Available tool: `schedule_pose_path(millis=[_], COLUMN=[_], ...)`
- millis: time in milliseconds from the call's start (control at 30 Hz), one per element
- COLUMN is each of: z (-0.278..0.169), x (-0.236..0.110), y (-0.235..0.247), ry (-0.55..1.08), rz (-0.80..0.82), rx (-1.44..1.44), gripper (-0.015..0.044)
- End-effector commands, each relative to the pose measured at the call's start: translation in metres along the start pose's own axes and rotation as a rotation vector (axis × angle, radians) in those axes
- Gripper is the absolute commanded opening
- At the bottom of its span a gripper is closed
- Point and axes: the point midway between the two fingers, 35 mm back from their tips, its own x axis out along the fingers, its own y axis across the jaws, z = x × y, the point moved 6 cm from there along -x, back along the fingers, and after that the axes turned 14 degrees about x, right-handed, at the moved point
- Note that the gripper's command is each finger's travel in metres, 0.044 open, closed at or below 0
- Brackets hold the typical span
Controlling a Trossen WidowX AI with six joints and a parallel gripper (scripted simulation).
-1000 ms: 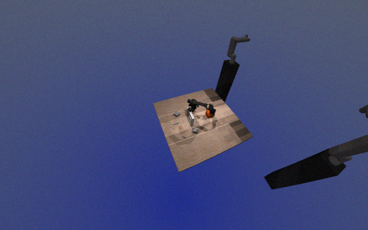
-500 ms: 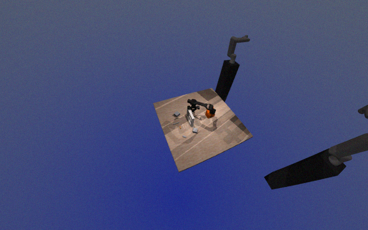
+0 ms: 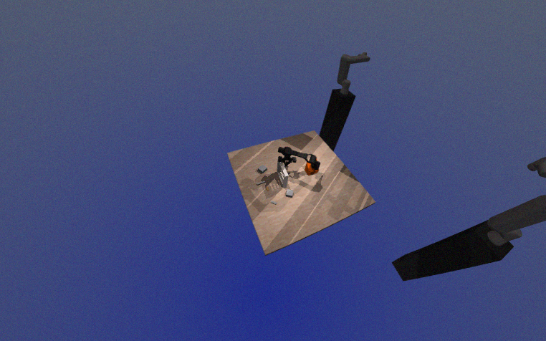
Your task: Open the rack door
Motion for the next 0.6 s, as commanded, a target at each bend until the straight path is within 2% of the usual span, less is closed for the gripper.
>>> schedule_pose_path(millis=[0, 100, 200, 567], z=[-0.001, -0.001, -0.001, -0.0011], x=[0.0006, 0.0006, 0.0006, 0.0006], y=[-0.0002, -0.0002, -0.0002, -0.0002], ry=[0.009, 0.009, 0.008, 0.008], rz=[-0.001, -0.001, -0.001, 0.001], rx=[0.012, 0.012, -0.062, -0.607], gripper=[0.0231, 0.0293, 0.0293, 0.0293])
